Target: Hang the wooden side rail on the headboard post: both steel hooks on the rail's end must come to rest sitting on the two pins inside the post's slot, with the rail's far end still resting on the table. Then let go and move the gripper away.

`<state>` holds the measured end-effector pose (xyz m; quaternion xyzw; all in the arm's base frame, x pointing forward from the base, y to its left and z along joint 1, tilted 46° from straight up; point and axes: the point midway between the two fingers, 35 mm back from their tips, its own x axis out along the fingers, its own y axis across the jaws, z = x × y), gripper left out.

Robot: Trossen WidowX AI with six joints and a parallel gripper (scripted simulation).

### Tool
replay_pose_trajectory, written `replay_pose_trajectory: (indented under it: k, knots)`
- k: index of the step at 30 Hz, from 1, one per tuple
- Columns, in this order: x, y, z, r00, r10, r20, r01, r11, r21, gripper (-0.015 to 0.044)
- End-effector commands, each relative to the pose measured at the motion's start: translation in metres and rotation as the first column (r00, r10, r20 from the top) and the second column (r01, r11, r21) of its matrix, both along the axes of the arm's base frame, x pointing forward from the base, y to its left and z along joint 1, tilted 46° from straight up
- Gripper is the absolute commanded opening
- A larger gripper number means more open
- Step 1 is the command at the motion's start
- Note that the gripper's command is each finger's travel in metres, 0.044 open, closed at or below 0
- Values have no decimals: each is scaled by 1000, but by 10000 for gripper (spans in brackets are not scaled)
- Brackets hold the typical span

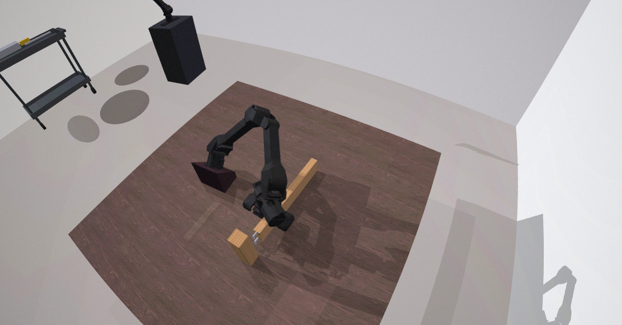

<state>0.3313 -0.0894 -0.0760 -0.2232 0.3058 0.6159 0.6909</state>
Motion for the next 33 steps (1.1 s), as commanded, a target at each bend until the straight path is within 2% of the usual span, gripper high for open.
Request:
replay_pose_trajectory:
  k: [1, 33]
  knots:
    - [1, -4, 1, 1000, -6, 9, 6, 1000, -4, 0]
    - [-1, -5, -3, 1000, -6, 9, 6, 1000, -4, 0]
